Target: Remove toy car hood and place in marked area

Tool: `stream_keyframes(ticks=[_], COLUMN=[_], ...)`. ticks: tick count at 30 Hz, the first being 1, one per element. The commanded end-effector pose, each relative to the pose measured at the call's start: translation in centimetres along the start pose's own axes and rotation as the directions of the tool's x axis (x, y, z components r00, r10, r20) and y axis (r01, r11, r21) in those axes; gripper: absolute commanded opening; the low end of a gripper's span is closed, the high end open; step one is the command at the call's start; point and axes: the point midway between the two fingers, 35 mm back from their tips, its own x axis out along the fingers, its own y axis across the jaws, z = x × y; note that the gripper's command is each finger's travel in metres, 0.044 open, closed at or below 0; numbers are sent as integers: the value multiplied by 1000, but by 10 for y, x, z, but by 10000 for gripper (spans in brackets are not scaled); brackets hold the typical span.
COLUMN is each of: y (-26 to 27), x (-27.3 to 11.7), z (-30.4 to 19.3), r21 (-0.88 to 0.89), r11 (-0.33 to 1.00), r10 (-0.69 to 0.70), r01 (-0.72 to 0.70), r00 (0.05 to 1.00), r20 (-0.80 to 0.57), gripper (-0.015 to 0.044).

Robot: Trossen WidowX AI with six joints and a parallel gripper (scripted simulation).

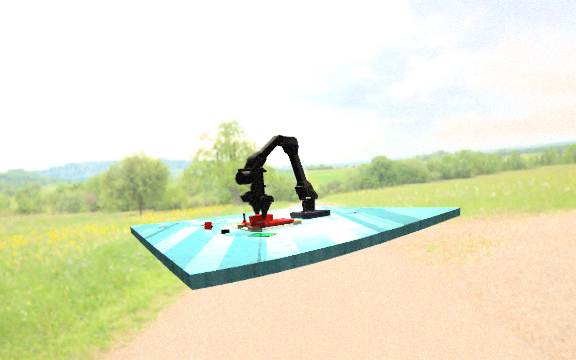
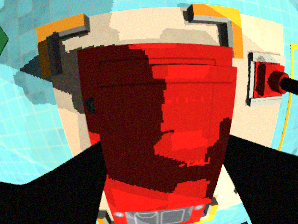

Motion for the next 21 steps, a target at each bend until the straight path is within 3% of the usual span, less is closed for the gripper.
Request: stream_keyframes(ticks=[1, 21], y=[1, 1], x=[-8, -21], z=[2, 2], r21=[1, 1], r11=[1000, 1000], r10=[5, 5], r01=[-5, -5], r00=[1000, 1000], r20=[13, 13], gripper=[0, 0])
